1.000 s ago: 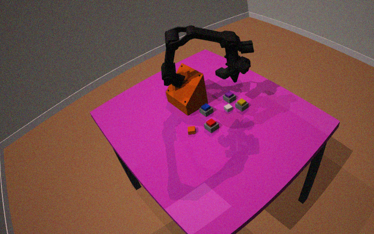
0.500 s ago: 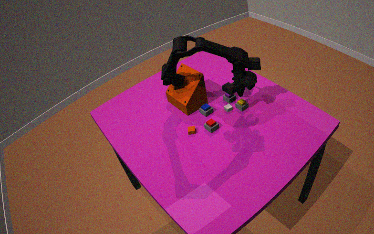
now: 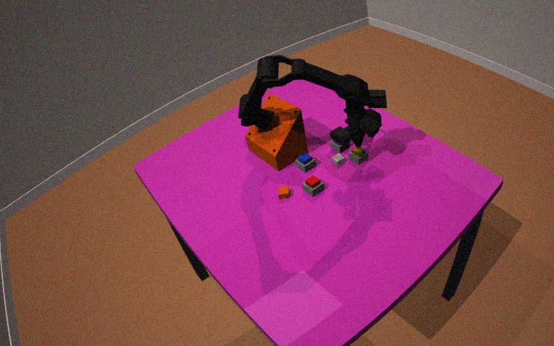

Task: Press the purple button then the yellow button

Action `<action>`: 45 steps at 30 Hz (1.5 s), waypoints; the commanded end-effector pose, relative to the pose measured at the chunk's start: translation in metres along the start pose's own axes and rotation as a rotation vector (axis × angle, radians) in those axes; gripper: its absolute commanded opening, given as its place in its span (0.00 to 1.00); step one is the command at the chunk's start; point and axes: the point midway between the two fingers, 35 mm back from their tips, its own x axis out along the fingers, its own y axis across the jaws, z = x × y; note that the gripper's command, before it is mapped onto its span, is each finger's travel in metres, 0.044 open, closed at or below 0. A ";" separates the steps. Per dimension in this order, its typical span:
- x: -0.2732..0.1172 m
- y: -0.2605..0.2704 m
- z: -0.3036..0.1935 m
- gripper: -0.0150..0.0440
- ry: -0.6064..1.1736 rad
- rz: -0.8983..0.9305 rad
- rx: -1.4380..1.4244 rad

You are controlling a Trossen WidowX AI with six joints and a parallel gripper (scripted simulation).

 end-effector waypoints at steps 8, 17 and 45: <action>0.019 -0.002 -0.002 0.29 0.003 -0.009 -0.009; 0.019 -0.002 -0.002 0.29 0.003 -0.009 -0.009; -0.077 0.039 -0.040 0.64 0.006 -0.002 -0.011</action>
